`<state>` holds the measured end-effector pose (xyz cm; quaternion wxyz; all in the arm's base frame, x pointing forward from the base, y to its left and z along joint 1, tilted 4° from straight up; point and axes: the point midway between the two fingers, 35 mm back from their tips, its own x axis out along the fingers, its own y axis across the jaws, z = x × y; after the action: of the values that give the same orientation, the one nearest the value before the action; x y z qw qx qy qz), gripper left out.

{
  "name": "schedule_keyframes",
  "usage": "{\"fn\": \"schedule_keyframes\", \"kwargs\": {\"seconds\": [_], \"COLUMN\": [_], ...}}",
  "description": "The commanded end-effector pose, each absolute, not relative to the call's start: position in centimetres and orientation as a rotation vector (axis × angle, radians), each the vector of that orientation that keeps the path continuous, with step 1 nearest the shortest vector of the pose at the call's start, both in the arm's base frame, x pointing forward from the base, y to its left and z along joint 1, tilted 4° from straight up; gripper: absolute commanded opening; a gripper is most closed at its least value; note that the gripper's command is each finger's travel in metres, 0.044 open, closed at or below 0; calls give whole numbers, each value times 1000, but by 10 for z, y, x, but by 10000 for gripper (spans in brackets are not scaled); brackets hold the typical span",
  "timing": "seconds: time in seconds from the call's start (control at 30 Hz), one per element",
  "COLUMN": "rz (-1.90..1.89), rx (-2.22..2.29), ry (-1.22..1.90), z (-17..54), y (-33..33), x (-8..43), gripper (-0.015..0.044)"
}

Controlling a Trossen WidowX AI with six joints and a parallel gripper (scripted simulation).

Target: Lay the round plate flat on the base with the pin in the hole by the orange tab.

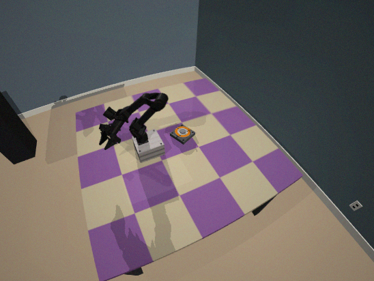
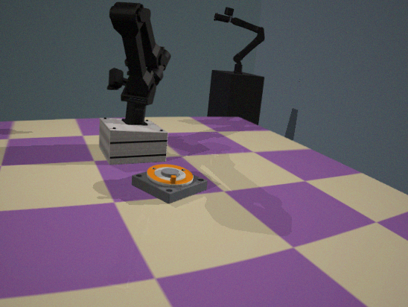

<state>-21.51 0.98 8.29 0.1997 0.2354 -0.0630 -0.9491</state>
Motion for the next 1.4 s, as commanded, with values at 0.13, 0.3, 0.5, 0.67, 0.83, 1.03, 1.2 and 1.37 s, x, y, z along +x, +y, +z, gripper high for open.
{"fn": "schedule_keyframes", "kwargs": {"seconds": [0.13,0.3,0.5,0.67,0.83,1.03,1.2,1.37], "rz": [-2839,-3019,-3261,-3366,-3426,-3387,-3250,-2991], "rx": [774,893,1069,1158,1225,1277,1247,1153], "ry": [-319,-499,-838,-1156,-1537,-2199,-2672,-3198], "z": [84,85,85,85,84,80,75,69], "y": [60,112,187,224,254,276,273,256], "x": [-215,-202,-157,-117,-66,26,85,146], "gripper": [269,137,0,0,0,0,0,0]}}
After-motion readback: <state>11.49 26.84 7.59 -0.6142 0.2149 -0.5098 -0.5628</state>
